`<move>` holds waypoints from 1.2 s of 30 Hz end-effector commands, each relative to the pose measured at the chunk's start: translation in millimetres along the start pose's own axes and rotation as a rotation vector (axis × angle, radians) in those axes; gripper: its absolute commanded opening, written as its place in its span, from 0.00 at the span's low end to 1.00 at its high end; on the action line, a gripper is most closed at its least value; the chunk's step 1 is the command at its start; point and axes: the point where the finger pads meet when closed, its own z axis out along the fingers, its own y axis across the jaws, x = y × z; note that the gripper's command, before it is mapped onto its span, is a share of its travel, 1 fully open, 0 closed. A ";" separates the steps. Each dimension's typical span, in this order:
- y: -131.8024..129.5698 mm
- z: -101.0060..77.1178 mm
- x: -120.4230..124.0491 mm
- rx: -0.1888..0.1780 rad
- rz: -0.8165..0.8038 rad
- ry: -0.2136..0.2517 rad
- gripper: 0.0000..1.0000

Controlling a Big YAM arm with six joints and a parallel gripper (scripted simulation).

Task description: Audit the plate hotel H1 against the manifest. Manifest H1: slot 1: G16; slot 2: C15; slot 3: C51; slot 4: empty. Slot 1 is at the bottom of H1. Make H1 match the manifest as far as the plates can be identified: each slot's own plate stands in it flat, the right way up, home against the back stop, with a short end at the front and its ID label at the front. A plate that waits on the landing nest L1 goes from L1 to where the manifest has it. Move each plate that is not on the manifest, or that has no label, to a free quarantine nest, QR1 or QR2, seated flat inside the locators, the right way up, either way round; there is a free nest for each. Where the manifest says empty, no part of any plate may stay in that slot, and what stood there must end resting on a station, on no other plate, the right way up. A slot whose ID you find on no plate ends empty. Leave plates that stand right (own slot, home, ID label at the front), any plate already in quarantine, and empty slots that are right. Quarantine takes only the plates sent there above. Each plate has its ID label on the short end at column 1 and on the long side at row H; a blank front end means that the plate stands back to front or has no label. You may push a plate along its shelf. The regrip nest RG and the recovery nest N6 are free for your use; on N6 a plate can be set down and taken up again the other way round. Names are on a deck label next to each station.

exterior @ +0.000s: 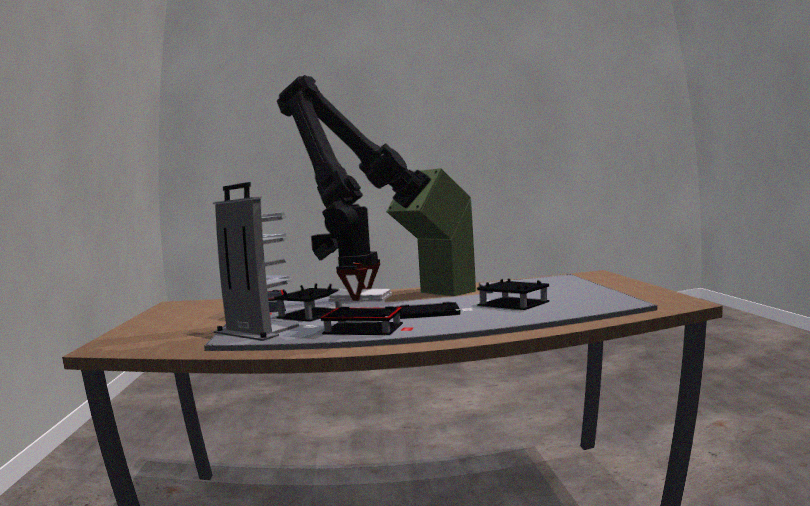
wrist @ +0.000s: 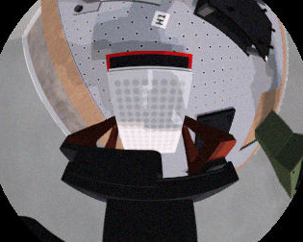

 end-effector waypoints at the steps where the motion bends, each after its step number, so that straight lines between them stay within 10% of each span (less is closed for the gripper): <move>1: 15.6 4.7 -9.7 -0.022 0.011 -0.013 0.86; 36: 14.1 26.0 -9.8 -0.021 0.009 -0.013 0.86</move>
